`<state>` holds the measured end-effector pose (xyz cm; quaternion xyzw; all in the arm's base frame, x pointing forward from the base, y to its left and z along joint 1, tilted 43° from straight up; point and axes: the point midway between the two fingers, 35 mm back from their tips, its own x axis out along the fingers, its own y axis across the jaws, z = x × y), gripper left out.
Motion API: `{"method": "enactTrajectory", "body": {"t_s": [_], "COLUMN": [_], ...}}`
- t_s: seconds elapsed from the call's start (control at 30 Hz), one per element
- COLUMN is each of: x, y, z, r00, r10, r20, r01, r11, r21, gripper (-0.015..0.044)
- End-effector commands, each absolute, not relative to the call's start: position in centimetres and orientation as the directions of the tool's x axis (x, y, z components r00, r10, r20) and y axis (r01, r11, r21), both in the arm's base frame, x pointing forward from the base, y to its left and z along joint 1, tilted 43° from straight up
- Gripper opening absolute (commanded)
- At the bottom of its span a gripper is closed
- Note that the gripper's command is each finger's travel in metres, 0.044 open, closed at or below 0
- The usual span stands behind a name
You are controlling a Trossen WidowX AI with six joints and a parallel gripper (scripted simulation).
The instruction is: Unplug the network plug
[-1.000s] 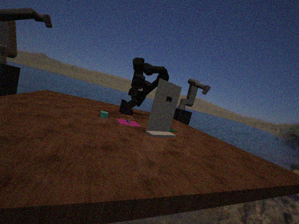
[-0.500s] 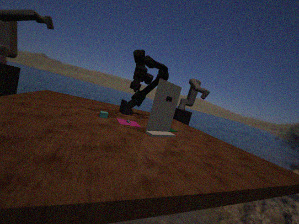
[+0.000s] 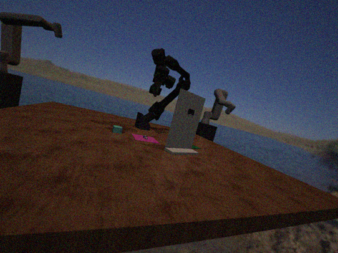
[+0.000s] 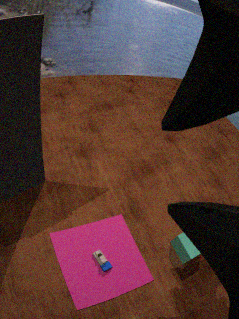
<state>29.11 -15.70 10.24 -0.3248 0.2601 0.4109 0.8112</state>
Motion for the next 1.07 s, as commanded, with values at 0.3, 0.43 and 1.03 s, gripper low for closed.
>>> {"method": "enactTrajectory", "body": {"t_s": [0.3,0.43,1.03], "x": [29.07,29.07,29.07], "y": [-15.76,-15.76,-15.76], "z": [10.3,10.3,10.3], "r00": [0.523,0.523,0.523], "r10": [0.507,0.507,0.507], "r20": [-0.685,-0.685,-0.685], "r01": [-0.838,-0.838,-0.838], "r11": [0.452,0.452,0.452], "r21": [-0.306,-0.306,-0.306], "gripper": [0.044,0.044,0.044]}}
